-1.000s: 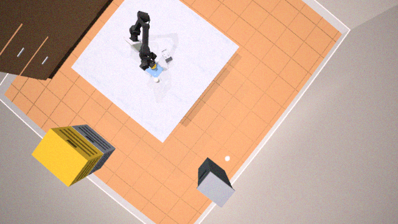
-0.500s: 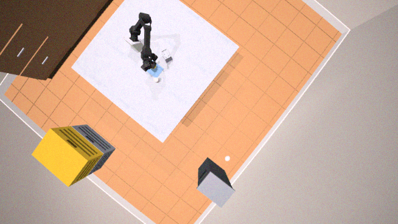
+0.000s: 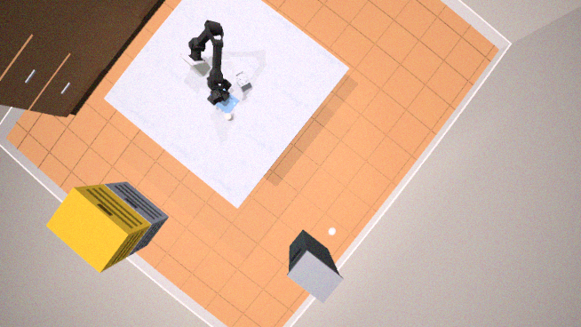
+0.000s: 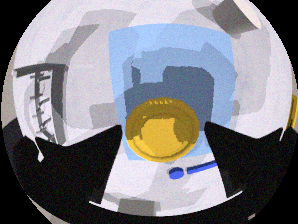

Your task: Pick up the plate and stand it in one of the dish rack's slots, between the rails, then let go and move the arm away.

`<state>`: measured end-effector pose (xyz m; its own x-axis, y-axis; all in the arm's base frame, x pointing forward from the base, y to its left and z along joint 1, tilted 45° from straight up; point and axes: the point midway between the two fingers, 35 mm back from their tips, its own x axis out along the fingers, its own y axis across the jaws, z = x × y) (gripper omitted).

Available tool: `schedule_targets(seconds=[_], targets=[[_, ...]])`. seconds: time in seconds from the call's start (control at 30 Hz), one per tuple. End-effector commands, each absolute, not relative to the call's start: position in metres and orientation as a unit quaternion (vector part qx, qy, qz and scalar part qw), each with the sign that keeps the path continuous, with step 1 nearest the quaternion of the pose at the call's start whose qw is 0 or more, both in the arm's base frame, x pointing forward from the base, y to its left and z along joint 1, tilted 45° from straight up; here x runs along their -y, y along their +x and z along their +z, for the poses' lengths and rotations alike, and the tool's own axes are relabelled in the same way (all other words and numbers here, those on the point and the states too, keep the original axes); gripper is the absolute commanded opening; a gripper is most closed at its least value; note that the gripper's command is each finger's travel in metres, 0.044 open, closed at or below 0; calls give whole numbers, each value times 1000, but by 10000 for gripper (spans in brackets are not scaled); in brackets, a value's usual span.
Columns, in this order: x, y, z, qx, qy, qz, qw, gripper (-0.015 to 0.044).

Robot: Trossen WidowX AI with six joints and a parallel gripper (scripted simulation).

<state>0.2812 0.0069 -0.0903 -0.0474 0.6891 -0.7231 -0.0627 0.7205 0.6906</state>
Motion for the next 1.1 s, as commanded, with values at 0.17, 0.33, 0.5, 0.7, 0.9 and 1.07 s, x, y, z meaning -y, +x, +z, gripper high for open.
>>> schedule_targets(seconds=[0.17,0.33,0.5,0.7,0.9,1.07], targets=[[-12,276,-95,-667,242,291,642,382],[-12,276,-95,-667,242,291,642,375],[-12,276,-95,-667,242,291,642,342],[-12,276,-95,-667,242,291,642,282],[5,284,-81,-668,240,288,643,125],[26,291,-64,-668,239,286,644,0]])
